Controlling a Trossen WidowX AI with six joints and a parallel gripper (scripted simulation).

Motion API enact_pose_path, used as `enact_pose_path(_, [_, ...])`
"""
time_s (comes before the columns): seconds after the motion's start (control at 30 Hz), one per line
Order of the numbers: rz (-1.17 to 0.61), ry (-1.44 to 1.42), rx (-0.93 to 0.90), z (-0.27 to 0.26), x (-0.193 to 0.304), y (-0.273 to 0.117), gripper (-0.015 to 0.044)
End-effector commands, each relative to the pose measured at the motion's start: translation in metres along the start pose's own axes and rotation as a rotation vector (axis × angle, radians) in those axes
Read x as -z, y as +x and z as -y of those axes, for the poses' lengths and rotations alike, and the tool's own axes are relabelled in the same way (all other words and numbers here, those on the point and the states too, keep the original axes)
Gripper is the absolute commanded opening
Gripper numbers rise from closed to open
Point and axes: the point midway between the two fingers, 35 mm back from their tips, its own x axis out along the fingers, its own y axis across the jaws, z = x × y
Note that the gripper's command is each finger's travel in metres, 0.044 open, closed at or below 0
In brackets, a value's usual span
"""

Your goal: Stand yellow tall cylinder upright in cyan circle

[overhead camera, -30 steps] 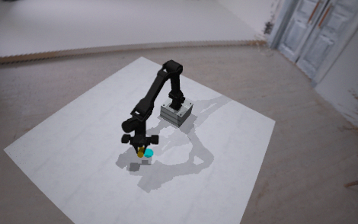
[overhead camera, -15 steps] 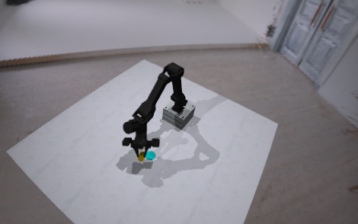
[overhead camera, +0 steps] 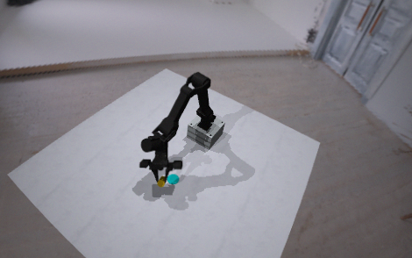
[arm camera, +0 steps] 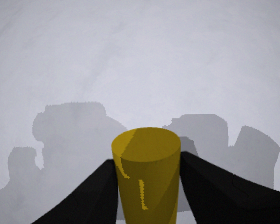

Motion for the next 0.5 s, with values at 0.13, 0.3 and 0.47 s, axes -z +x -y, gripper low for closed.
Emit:
enact_pose_path(0.13, [0.054,0.013,-0.009,0.0019,0.0012,0.0009,0.0105])
enact_pose_path(0.3, [0.087,0.017,-0.013,0.0033,0.0014,0.0008,0.0105])
enact_pose_path(0.47, [0.119,0.02,-0.016,0.0045,0.0018,0.0004,0.0105])
